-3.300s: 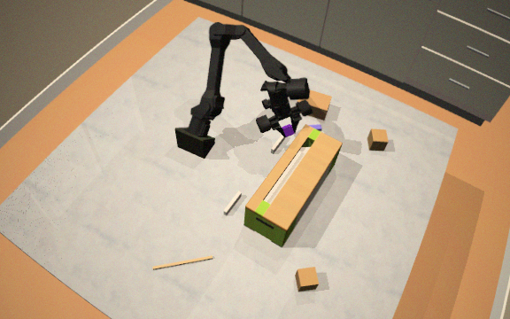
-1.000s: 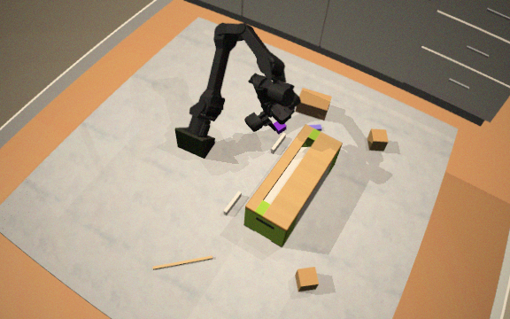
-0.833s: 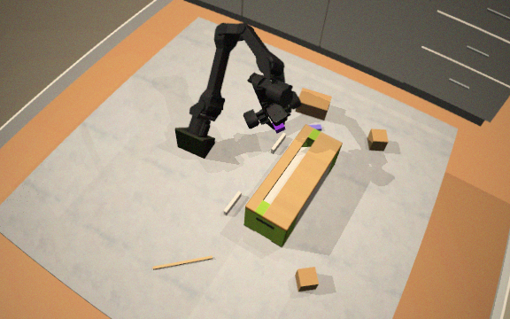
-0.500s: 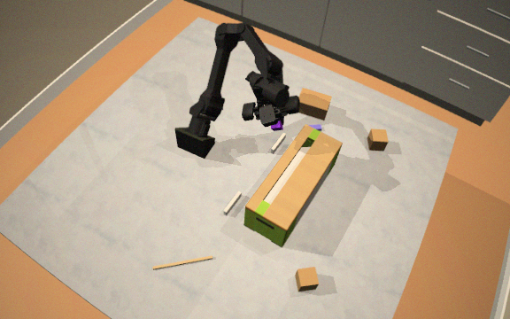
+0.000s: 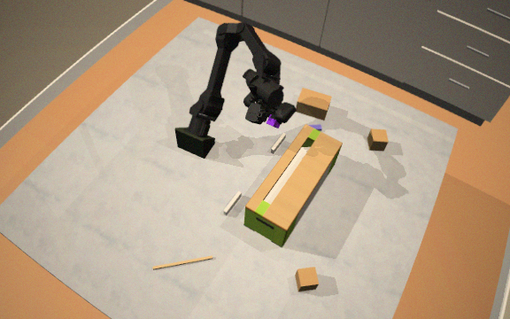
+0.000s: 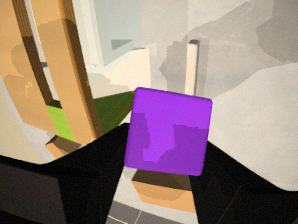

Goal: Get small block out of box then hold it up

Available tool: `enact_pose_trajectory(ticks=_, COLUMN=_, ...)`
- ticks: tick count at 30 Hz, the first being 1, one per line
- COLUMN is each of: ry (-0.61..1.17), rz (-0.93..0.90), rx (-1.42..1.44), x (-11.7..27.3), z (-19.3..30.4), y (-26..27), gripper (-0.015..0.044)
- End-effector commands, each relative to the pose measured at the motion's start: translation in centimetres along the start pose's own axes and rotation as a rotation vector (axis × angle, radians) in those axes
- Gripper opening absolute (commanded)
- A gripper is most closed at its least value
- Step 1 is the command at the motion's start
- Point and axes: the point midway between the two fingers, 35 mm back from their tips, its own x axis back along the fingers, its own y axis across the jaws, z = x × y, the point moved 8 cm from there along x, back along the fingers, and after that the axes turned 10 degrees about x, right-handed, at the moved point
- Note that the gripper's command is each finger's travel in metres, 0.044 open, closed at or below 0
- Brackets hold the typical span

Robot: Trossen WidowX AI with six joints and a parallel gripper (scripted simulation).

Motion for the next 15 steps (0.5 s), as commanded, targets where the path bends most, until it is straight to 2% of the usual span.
enact_pose_trajectory(ticks=1, ry=0.018, rz=-0.009, rx=-0.177, x=0.4, z=-0.1, y=0.0, gripper=0.0000)
enact_pose_trajectory(ticks=15, ry=0.074, rz=-0.020, rx=-0.770, x=1.6, z=-0.2, y=-0.3, gripper=0.0000)
